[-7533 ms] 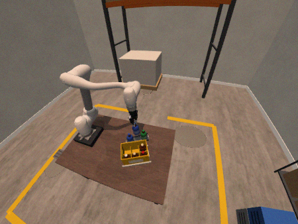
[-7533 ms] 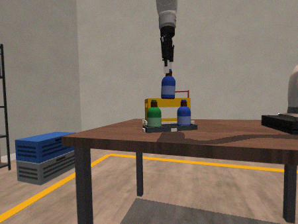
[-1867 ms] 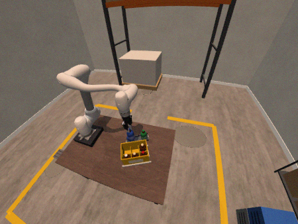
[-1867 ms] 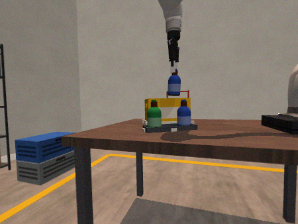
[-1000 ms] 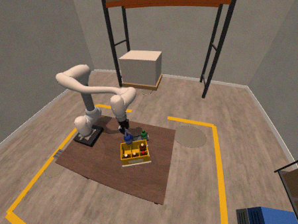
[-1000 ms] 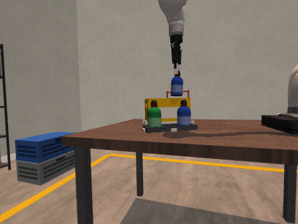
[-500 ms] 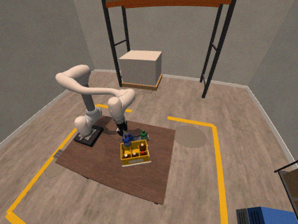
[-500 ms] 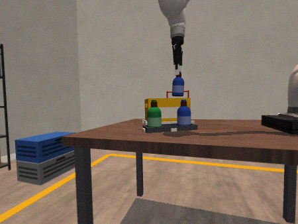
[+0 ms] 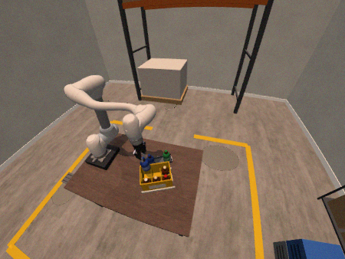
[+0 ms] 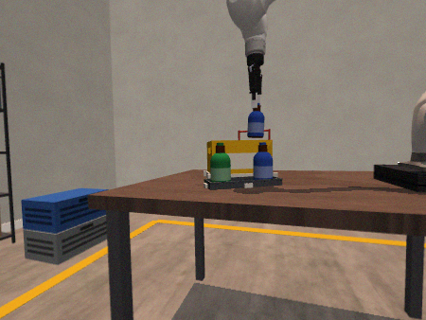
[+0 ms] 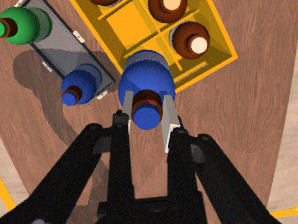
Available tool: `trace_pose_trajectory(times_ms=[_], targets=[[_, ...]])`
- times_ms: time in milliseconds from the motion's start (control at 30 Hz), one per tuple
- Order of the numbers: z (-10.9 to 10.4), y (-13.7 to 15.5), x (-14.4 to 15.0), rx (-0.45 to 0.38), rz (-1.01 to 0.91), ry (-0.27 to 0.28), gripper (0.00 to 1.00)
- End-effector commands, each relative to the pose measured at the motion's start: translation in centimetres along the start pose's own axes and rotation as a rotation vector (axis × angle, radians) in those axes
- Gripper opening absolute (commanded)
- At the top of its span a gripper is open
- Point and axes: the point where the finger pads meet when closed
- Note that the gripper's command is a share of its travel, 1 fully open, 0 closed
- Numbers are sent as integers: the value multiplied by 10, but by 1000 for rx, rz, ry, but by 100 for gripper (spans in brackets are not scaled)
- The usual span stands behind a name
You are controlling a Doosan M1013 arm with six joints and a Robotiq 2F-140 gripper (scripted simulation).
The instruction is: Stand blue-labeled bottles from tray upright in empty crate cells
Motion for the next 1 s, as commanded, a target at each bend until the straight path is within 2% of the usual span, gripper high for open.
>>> trace_pose_trajectory(times_ms=[0, 967], targets=[[0, 0, 2, 0, 0, 0, 0], [0, 2, 15, 0, 0, 0, 0]])
Point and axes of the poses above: the point where the finger pads meet when closed, its own z axis out along the fingers, its own x axis across the jaws, y = z × x, and after that the axes turned 11 degrees about -z, right-handed
